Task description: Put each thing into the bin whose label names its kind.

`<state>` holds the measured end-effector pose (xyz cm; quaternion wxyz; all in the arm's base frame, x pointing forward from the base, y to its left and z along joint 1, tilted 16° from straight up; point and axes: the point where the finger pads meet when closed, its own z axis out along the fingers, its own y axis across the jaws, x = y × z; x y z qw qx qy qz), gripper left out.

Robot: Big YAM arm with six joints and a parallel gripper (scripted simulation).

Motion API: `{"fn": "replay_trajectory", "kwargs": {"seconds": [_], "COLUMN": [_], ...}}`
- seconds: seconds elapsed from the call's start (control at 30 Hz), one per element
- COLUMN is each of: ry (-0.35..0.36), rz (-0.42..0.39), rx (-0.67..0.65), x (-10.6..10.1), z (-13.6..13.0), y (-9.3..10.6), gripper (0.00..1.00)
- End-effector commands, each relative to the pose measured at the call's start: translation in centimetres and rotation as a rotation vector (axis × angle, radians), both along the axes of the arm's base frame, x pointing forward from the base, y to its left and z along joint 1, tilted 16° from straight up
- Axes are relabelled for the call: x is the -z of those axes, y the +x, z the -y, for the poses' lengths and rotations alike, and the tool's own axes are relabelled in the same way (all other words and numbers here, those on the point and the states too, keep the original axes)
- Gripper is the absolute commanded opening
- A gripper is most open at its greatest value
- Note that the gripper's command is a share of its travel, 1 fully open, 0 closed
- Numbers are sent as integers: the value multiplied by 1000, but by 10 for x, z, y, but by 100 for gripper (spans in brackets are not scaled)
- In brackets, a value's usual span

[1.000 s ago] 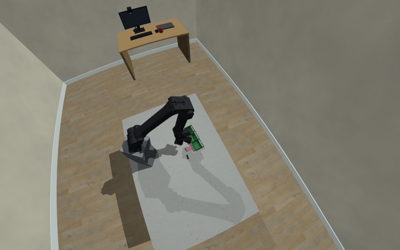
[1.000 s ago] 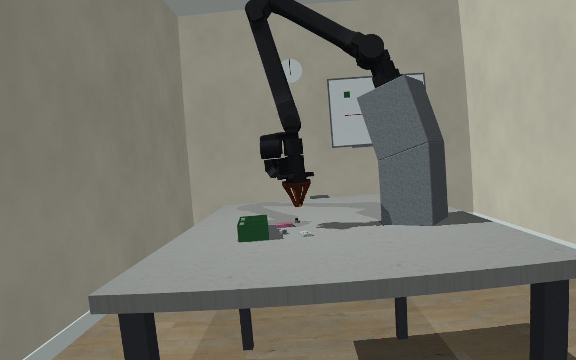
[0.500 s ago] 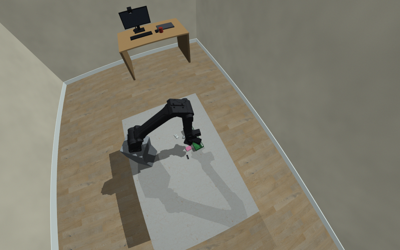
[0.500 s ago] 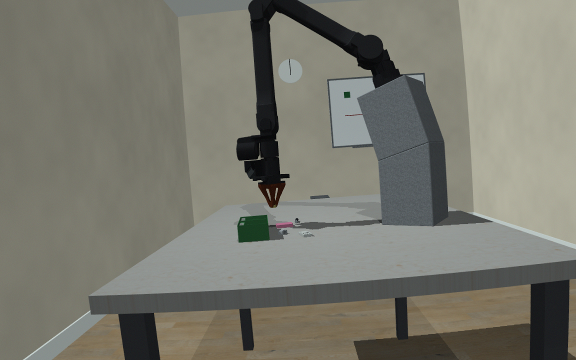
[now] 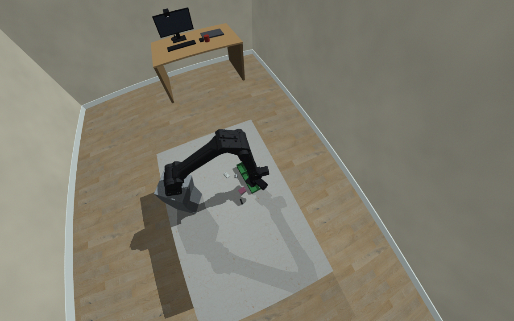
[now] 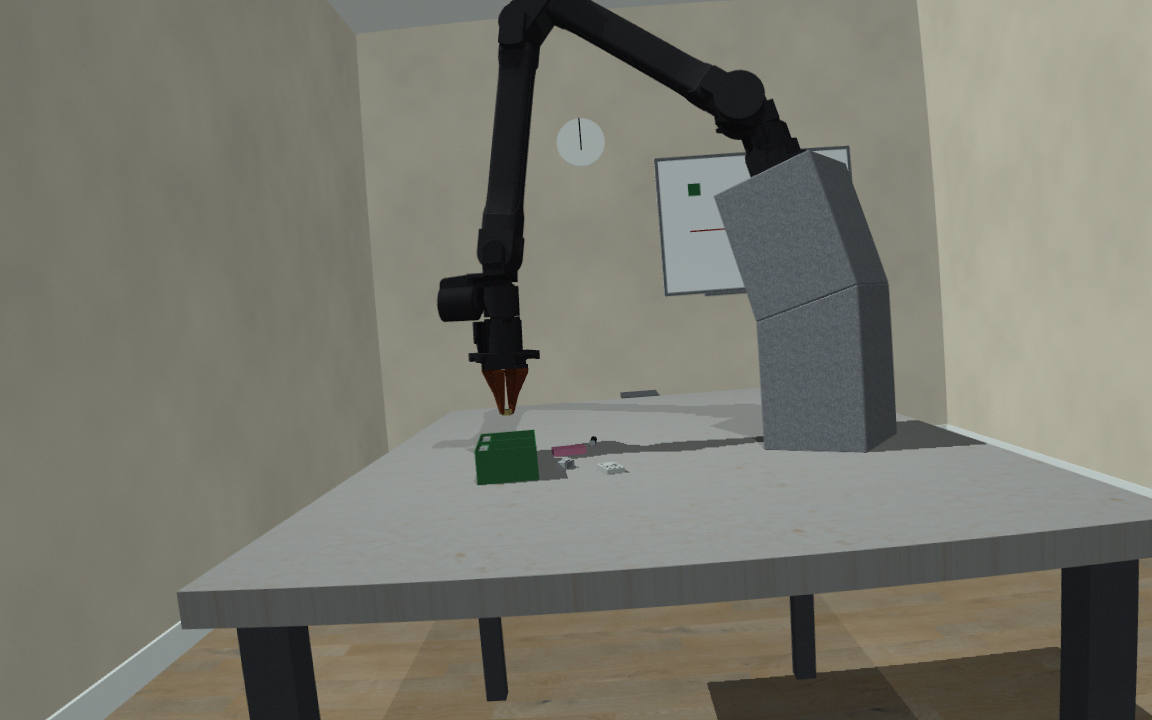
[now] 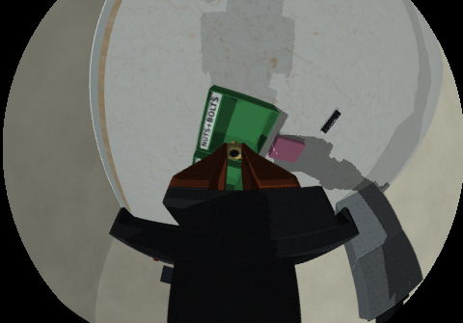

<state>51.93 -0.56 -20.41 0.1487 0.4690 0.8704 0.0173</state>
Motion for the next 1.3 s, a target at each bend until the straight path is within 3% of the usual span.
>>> {"fn": "replay_trajectory", "kwargs": {"seconds": [0.0,0.2,0.37,0.6,0.8,0.87,1.27], "ry": [37,75,78,74,76,80,76], "rz": [2,14,24,-5,10,25,22], "rx": [151,294,293,292,292,291,296], "x": [2,-1,-5,6,5,8,28], "z": [-5,-6,-1,-8,-8,-8,4], "y": [-15,0,2,-12,-7,2,6], "gripper": [11,11,11,11,11,11,11]}}
